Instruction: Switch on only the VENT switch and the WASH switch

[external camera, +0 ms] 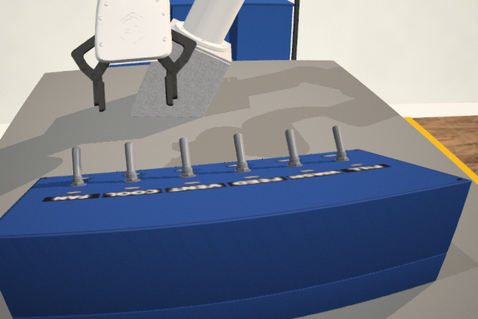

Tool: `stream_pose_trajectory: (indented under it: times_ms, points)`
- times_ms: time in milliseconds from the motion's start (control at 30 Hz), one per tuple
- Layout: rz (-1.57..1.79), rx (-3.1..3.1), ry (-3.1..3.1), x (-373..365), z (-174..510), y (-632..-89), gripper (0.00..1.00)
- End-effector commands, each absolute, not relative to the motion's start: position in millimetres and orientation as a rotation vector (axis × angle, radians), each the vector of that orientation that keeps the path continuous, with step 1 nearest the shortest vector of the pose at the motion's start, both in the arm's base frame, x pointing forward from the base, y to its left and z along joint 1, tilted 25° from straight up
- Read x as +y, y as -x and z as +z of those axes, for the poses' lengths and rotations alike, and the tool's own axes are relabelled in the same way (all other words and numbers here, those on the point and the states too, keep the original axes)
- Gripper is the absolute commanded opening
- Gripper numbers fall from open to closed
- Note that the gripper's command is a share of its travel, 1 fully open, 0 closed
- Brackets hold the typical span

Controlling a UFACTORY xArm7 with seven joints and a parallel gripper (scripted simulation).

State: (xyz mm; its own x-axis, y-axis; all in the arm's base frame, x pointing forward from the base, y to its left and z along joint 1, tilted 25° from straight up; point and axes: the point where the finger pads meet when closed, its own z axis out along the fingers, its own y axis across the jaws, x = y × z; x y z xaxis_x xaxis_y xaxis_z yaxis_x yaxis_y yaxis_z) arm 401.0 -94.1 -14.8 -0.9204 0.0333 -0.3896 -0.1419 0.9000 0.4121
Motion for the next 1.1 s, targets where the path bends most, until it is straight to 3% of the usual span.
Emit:
stream_pose_trajectory:
  times_ms: [0, 1067]
  points:
    - [0.619, 2.669, 0.080, -103.8, -17.9, -404.1, 1.00]
    - [0.619, 2.669, 0.080, -107.3, -19.5, -404.6, 1.00]
